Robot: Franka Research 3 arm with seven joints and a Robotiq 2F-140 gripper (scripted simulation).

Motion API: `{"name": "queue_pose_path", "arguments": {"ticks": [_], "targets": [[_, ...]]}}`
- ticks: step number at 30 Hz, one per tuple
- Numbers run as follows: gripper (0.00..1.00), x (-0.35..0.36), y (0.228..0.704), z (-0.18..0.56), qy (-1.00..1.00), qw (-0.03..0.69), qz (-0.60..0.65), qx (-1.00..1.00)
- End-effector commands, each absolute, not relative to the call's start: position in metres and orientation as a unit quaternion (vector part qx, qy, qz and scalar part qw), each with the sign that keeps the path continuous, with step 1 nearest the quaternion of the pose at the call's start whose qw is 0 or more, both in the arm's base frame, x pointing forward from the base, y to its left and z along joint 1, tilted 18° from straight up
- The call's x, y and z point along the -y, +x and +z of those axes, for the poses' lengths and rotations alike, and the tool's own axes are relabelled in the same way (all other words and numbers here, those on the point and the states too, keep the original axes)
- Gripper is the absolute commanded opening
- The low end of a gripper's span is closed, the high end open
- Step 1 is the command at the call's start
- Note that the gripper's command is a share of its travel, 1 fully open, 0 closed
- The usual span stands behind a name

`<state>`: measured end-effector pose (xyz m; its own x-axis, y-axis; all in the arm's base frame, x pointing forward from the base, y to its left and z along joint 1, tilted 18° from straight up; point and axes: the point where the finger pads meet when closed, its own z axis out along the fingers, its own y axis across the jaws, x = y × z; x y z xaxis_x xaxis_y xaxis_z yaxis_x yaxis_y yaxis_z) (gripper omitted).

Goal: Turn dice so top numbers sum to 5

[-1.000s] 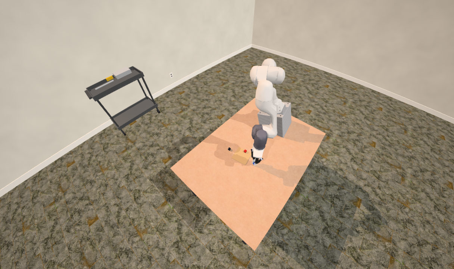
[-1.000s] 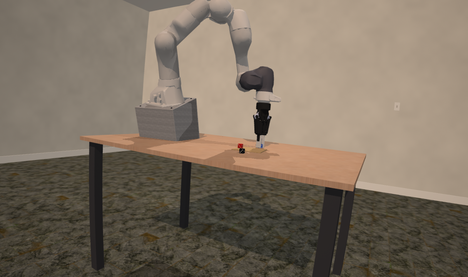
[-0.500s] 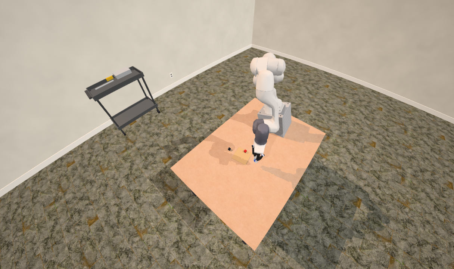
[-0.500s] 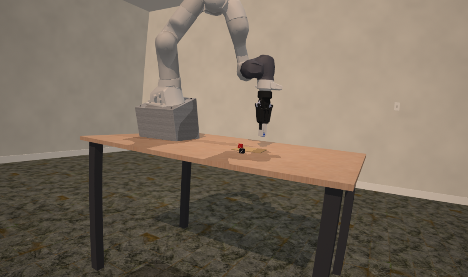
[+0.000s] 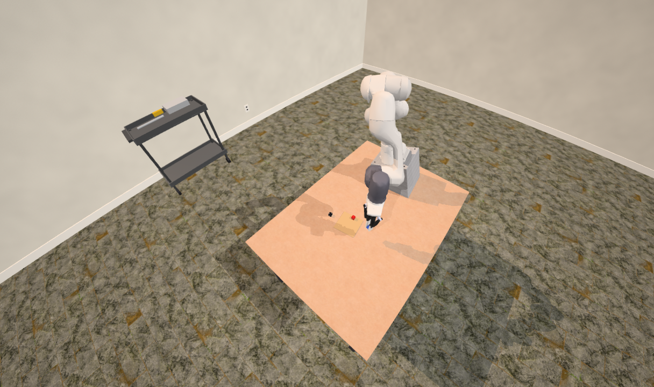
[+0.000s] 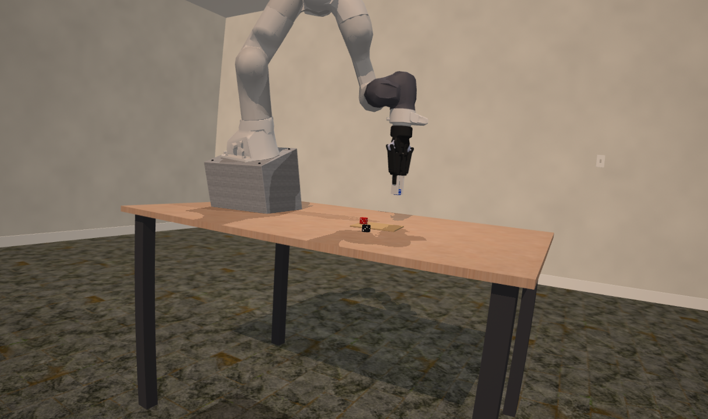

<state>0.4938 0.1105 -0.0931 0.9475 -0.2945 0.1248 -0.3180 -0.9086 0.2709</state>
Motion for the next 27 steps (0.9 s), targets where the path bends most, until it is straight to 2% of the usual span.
{"name": "queue_pose_path", "arguments": {"ticks": [1,9,18,27], "targets": [[0.09,-0.108,0.491,-0.093,0.975,0.15,0.037,0.158],[0.09,-0.018,0.494,-0.06,0.986,0.154,0.022,0.052],[0.09,0.018,0.488,-0.048,0.988,0.154,0.014,0.005],[0.09,0.02,0.488,-0.048,0.988,0.154,0.014,0.003]]}}
